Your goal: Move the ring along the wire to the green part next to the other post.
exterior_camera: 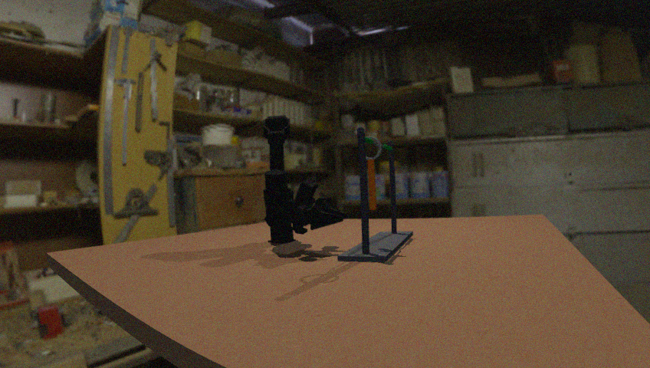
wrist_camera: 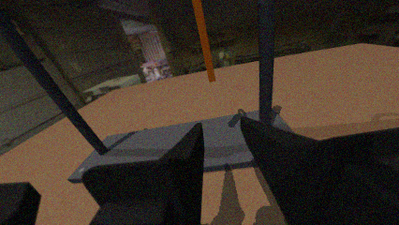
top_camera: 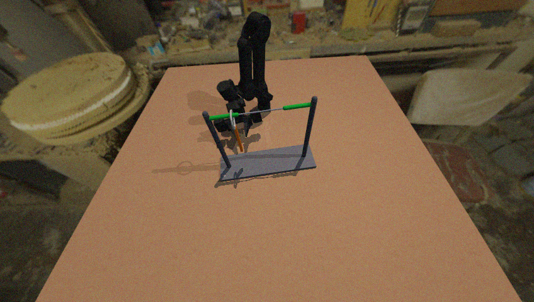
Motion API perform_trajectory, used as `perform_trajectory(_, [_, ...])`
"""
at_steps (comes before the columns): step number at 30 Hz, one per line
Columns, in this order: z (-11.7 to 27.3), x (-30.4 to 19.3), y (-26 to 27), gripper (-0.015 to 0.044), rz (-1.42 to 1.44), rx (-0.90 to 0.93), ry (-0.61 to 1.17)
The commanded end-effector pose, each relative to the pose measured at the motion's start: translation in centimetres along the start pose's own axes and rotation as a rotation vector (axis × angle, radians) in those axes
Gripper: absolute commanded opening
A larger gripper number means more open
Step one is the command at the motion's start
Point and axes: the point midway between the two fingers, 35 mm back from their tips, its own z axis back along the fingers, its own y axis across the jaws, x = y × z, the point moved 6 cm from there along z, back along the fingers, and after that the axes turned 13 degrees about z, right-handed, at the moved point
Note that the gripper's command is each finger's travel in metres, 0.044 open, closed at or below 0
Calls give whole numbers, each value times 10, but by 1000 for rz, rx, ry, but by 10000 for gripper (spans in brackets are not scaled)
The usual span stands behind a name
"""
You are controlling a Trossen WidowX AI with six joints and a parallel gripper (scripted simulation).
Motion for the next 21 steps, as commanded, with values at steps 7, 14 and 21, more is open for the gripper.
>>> perform_trajectory(7, [-31,38,-1,160,79,-75,-22])
perform_trajectory(14, [-33,44,0,160,87,-87,-31])
perform_trajectory(21, [-41,46,-2,160,87,-87,-31])
